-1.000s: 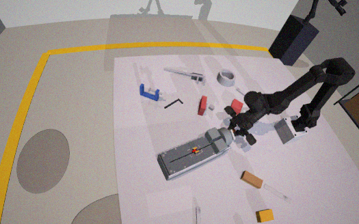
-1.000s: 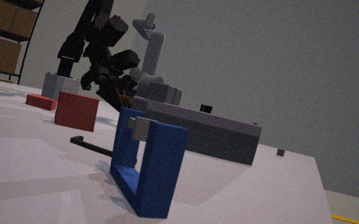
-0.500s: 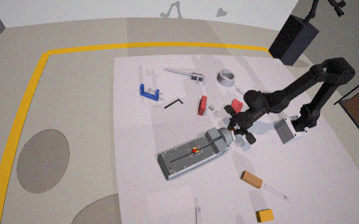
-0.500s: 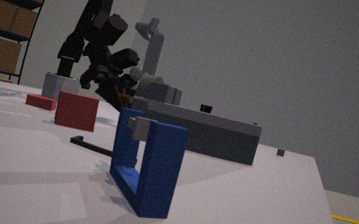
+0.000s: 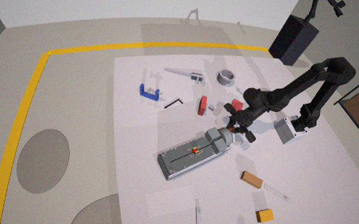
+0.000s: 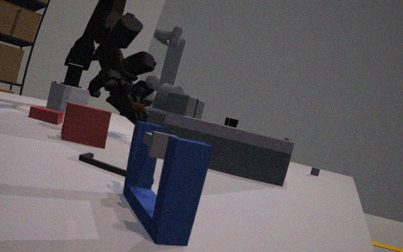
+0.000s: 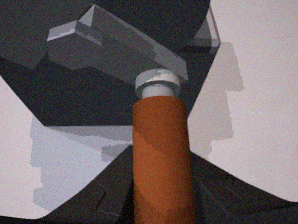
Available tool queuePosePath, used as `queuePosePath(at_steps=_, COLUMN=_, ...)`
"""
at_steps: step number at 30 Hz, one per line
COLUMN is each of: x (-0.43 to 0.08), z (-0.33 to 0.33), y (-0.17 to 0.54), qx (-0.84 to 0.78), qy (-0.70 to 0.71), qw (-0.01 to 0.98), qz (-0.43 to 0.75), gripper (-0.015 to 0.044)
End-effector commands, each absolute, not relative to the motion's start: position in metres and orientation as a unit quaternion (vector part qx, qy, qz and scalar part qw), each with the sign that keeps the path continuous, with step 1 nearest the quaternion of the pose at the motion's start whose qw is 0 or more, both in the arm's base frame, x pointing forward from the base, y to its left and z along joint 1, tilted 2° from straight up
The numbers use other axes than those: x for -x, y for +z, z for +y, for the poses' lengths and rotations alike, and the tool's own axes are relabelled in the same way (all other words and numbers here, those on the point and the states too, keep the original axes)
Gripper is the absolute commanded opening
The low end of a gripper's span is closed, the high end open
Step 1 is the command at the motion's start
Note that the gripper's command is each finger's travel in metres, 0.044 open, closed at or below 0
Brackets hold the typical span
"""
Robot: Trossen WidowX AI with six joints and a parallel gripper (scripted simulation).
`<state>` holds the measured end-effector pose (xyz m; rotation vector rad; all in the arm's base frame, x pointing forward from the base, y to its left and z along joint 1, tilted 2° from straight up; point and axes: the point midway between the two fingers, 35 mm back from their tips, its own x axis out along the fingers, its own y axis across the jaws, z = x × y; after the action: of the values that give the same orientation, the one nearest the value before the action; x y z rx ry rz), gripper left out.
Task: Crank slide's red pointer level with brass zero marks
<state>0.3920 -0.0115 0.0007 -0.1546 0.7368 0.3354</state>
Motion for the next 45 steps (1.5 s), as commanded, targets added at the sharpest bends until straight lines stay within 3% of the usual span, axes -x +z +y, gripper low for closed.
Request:
queuePosePath(at_steps=1, x=-0.394, z=-0.018, y=0.008, qx=0.077, qy=0.159, qw=0.919, qz=0.352, gripper=0.0)
queuePosePath(at_steps=45, x=-0.384, z=0.002, y=0.052, qx=0.076, qy=0.159, qw=0.919, qz=0.352, gripper=0.0)
